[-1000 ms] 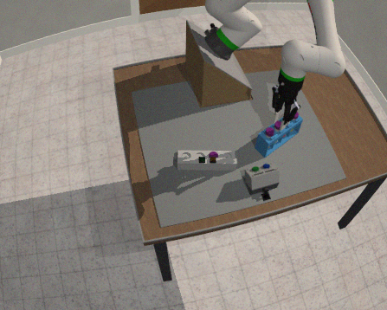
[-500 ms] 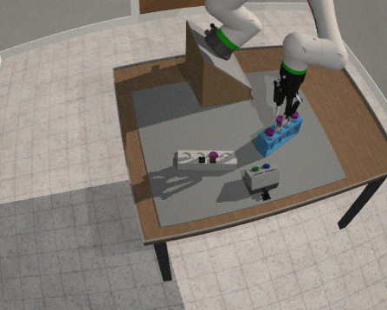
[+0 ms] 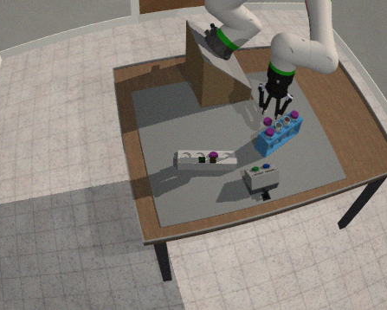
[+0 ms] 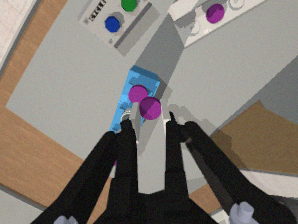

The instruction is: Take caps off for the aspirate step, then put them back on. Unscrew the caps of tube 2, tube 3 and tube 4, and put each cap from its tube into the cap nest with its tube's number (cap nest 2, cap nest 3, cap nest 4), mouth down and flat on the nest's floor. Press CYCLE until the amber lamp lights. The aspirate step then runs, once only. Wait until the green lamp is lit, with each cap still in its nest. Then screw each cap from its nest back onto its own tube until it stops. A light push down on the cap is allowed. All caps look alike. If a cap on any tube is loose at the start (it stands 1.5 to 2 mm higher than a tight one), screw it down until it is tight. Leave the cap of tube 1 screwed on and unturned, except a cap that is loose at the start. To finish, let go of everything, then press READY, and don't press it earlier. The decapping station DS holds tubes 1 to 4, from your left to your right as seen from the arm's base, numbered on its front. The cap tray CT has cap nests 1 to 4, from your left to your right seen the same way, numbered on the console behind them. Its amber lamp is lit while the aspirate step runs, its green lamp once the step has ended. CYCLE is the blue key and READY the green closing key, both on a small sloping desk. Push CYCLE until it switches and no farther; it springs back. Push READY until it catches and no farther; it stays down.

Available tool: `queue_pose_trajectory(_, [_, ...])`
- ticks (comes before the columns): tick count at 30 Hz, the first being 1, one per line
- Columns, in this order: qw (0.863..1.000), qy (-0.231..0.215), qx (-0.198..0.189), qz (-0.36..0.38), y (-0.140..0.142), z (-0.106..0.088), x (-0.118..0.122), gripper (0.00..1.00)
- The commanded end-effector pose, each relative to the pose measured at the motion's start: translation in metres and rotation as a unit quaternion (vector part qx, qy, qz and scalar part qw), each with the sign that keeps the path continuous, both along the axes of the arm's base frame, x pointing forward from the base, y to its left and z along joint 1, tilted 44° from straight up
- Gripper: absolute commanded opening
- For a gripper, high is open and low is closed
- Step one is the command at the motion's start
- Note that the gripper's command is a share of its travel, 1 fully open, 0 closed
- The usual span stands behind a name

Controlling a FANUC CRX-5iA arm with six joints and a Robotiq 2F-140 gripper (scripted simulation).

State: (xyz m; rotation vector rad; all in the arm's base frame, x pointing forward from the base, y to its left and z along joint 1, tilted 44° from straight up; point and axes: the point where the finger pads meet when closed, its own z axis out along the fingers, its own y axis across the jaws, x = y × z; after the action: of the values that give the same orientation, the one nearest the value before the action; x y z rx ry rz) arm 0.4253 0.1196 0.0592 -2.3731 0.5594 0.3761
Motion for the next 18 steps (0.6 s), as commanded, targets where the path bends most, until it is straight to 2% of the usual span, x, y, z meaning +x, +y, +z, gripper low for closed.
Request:
queue_pose_trajectory(1, [0.994, -0.075, 0.026, 0.081, -0.014, -0.014, 0.004, 0.00])
queue_pose_trajectory(2, [0.988, -0.103, 0.031, 0.111, -0.020, -0.020, 0.005, 0.00])
queue_pose_trajectory(3, [0.988, -0.103, 0.031, 0.111, -0.020, -0.020, 0.005, 0.00])
queue_pose_trajectory(4, [0.981, -0.131, 0.036, 0.141, -0.026, -0.025, 0.006, 0.00])
queue_pose_trajectory(6, [0.981, -0.131, 0.036, 0.141, -0.026, -0.025, 0.006, 0.00])
queue_pose_trajectory(18, [0.981, -0.131, 0.036, 0.142, -0.091, -0.089, 0.018, 0.00])
